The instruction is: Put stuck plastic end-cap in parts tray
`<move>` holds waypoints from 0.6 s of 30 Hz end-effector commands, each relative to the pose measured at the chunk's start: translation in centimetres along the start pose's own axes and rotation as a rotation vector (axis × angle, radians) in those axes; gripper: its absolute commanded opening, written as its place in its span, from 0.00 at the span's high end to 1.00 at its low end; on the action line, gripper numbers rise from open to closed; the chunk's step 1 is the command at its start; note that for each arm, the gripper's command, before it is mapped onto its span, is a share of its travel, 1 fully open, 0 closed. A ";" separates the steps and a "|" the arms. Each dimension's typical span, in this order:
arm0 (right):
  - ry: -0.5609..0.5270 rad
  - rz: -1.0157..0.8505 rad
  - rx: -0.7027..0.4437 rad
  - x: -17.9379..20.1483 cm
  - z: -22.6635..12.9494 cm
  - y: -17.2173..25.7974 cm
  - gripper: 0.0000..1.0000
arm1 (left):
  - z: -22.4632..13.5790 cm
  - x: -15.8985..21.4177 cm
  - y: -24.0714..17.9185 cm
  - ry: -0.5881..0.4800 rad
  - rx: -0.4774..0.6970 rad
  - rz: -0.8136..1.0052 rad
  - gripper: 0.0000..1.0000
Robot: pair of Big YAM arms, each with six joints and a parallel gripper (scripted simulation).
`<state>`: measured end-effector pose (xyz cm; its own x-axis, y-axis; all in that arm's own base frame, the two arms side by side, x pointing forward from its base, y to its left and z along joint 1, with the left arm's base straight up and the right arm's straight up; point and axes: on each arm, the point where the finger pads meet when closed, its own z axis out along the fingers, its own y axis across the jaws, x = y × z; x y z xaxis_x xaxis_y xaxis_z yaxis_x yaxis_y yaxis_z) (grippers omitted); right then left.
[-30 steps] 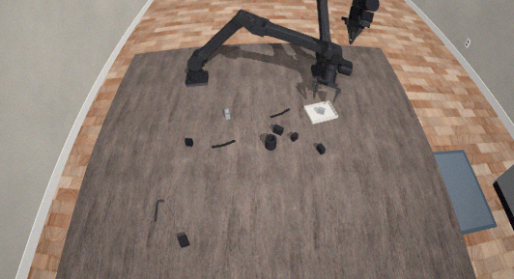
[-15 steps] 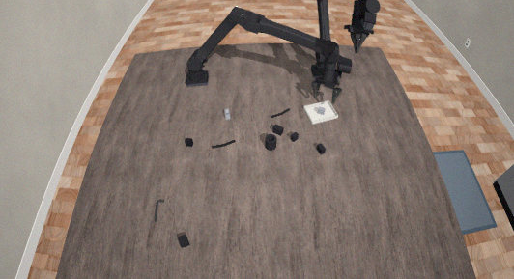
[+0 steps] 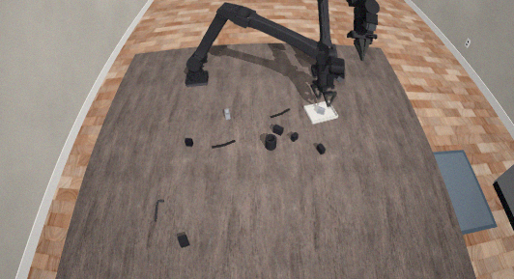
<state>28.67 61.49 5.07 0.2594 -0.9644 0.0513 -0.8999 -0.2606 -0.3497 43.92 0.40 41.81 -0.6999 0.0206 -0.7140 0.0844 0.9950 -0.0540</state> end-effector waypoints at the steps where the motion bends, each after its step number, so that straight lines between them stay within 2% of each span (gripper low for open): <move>1: -0.133 0.247 0.061 -0.2 -2.5 -2.4 0.00 | -0.6 -2.3 -0.6 -0.118 -0.007 0.010 1.00; 15: -0.444 0.747 -0.054 1.3 -4.1 -3.3 0.00 | 0.7 -7.0 -0.4 -0.410 -0.049 0.024 1.00; 17: -0.444 0.747 -0.054 1.3 -4.1 -3.3 0.00 | 0.7 -7.0 -0.4 -0.410 -0.049 0.024 1.00; 18: -0.465 0.781 -0.066 1.4 -4.3 -3.3 0.00 | 0.7 -7.5 -0.4 -0.443 -0.052 0.023 1.00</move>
<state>29.47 60.28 7.05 -0.1852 -0.8928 -0.4106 -0.9479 0.2725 -0.1649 48.94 0.44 43.61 -0.4683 0.0191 -0.8834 0.0574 0.9983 -0.0089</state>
